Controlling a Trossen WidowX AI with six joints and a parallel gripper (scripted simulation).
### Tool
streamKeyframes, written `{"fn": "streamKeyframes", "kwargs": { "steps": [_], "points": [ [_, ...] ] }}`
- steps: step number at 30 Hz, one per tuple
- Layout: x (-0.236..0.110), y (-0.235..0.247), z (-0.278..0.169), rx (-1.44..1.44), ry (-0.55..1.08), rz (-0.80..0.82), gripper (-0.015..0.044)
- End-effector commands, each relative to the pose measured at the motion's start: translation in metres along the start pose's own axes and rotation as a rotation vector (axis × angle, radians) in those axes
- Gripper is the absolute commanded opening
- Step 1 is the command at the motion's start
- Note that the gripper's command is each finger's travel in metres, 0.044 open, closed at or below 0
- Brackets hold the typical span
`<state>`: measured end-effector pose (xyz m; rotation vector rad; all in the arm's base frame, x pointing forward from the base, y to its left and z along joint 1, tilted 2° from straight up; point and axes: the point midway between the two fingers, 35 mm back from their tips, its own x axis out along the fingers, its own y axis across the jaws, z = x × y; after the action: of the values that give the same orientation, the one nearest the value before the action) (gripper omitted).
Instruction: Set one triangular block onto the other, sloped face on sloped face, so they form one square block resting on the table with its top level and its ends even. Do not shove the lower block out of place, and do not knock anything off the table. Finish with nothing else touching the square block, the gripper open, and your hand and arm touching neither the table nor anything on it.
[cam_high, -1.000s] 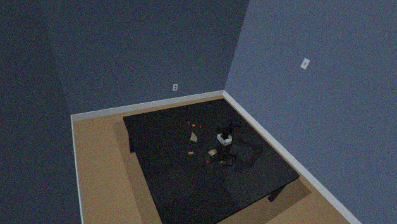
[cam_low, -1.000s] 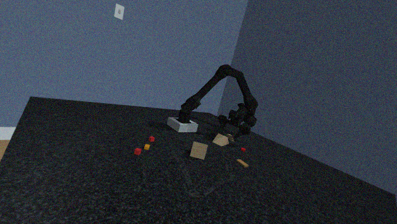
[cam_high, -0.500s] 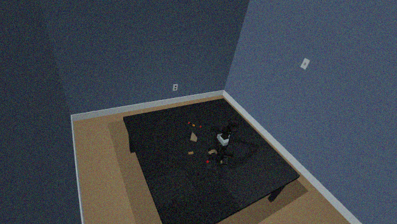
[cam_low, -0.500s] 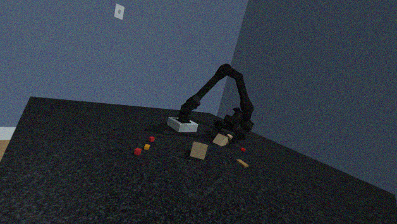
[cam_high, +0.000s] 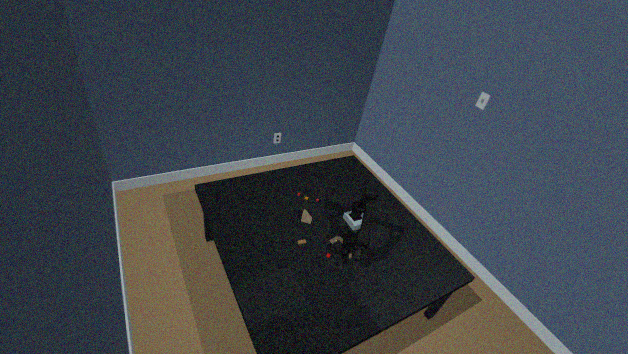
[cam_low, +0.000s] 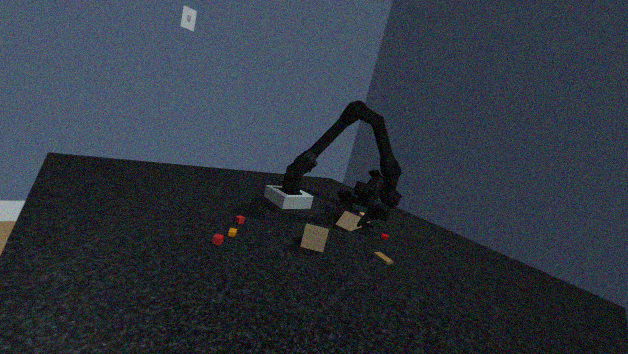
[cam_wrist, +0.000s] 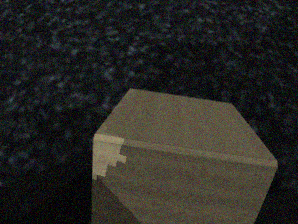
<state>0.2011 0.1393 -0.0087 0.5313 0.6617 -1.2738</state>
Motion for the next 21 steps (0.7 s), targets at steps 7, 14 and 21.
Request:
{"fn": "streamKeyframes", "kwargs": {
  "steps": [7,14,21],
  "points": [
    [-0.012,0.002,0.009,0.001,0.001,0.001,0.0],
    [-0.037,0.004,0.032,0.001,0.001,0.001,0.0],
    [-0.059,0.002,0.056,0.001,0.001,0.001,0.0]
  ]
}}
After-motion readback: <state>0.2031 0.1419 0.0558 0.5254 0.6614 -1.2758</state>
